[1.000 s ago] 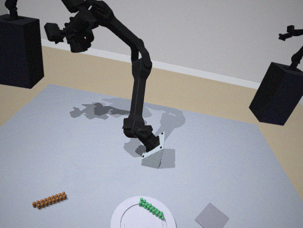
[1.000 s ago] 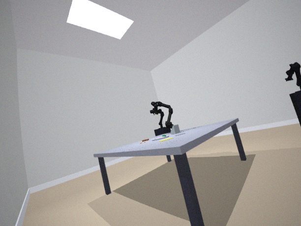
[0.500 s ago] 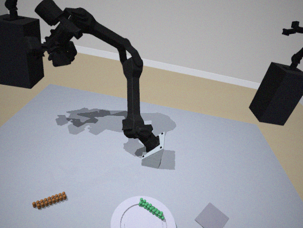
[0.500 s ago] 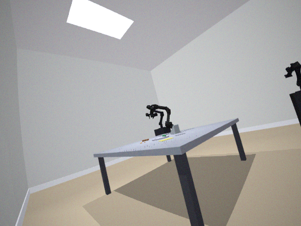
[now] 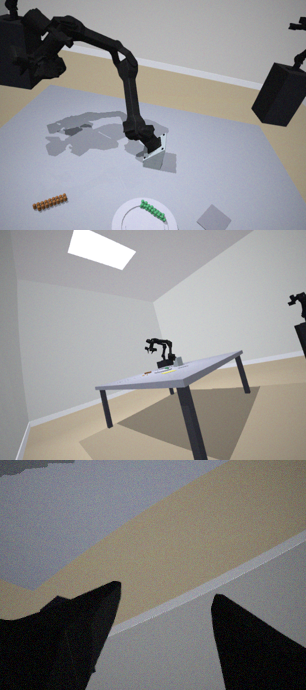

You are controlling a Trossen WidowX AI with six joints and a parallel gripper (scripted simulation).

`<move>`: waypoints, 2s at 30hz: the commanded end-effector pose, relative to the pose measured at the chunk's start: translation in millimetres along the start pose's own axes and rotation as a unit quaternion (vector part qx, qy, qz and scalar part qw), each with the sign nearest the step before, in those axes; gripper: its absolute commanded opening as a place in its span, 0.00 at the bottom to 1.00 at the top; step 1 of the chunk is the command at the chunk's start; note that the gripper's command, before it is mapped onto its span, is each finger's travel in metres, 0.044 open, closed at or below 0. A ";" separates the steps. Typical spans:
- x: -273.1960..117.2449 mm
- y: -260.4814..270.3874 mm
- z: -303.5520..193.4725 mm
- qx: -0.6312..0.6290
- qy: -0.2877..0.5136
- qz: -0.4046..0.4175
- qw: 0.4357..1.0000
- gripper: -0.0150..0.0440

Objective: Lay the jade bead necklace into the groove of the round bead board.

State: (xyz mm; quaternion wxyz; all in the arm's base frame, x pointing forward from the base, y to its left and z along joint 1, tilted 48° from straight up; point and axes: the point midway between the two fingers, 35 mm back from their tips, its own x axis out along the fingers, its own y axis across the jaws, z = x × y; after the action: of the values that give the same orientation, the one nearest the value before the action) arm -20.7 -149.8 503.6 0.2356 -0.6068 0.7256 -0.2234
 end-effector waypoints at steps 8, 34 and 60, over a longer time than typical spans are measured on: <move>13.8 -39.6 62.2 -0.015 -0.082 -0.042 0.996 0.68; 12.0 -93.4 225.0 -0.024 -0.245 -0.050 0.968 0.68; -50.3 -60.9 412.5 0.000 -0.348 0.061 0.935 0.68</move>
State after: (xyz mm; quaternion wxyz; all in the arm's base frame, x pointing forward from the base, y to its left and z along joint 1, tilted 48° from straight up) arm 280.5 -136.5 240.2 0.4797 -0.6126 0.6281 0.0068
